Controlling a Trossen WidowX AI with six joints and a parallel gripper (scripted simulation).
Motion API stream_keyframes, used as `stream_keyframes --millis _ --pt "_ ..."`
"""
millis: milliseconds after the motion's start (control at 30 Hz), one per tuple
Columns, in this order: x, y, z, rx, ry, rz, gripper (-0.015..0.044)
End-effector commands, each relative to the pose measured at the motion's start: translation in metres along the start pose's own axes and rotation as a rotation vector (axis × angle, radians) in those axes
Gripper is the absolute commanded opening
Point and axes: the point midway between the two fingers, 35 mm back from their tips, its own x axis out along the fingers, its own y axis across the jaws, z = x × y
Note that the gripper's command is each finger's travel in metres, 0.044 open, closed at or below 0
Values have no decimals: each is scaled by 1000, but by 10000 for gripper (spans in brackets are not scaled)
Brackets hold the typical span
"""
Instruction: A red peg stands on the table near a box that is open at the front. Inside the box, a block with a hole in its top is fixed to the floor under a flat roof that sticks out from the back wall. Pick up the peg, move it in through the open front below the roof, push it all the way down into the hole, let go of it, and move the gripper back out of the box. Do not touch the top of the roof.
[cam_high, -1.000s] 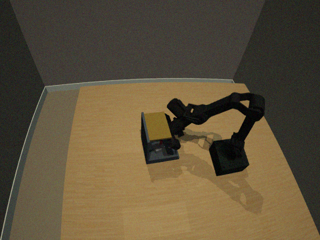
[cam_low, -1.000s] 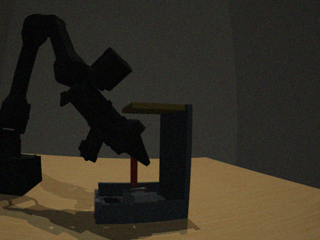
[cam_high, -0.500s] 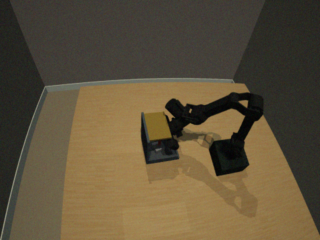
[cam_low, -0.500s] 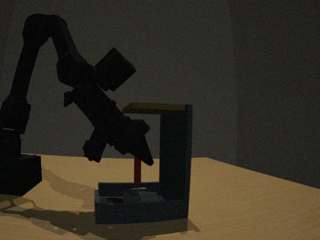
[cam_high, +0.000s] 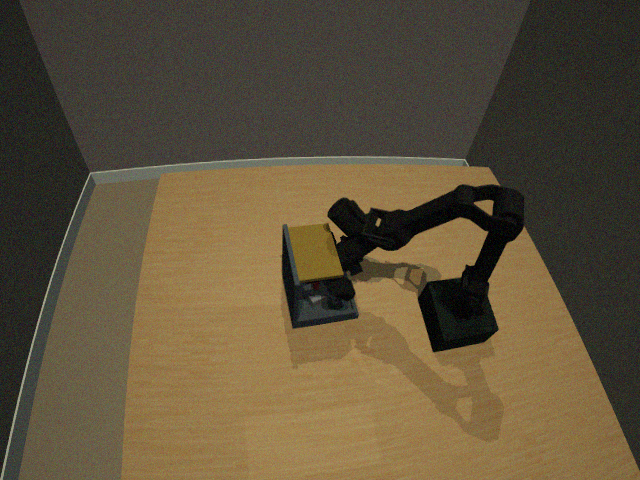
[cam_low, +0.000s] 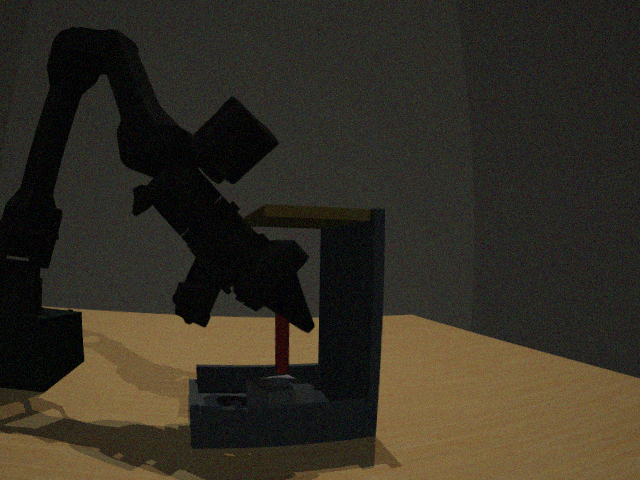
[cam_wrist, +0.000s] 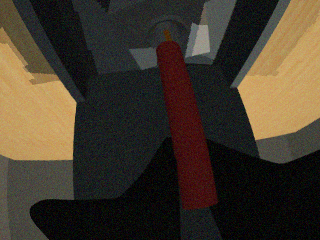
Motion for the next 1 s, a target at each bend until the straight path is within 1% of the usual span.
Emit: stream_keyframes --millis 0,967 --pt "3 -1 7 6 -7 -1 0" --pt "21 -1 24 6 -7 -1 0"
